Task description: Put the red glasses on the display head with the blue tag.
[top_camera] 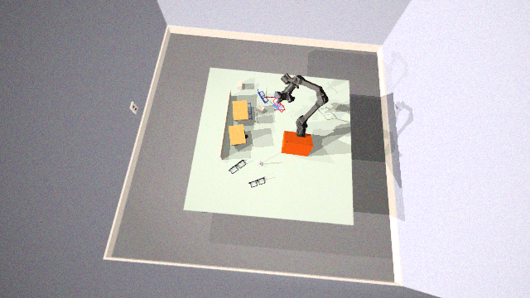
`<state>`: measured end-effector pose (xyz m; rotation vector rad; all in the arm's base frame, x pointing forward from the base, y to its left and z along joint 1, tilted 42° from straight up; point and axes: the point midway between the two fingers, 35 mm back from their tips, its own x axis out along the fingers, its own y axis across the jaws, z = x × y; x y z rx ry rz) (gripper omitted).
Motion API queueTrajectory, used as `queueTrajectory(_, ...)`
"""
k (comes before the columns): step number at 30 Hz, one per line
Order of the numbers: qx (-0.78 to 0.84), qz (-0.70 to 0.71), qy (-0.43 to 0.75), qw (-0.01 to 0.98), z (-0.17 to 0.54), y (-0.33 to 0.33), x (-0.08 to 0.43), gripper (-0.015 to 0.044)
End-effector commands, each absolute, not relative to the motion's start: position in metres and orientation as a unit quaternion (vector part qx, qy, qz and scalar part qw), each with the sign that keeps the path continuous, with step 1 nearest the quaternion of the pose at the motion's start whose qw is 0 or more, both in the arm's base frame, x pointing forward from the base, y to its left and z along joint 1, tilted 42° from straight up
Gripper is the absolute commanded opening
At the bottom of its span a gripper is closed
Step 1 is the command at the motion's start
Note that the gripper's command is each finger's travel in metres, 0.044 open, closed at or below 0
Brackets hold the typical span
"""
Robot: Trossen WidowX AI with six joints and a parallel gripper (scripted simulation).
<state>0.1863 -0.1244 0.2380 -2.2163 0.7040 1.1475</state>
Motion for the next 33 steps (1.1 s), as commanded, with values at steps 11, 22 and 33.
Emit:
queueTrajectory(11,-0.781,0.456,0.297,0.307,0.216,-0.125,0.2,0.0)
queueTrajectory(22,-0.703,0.496,0.382,0.338,0.172,-0.116,0.225,0.0)
queueTrajectory(33,-0.644,0.501,0.478,0.326,0.13,-0.099,0.246,0.0)
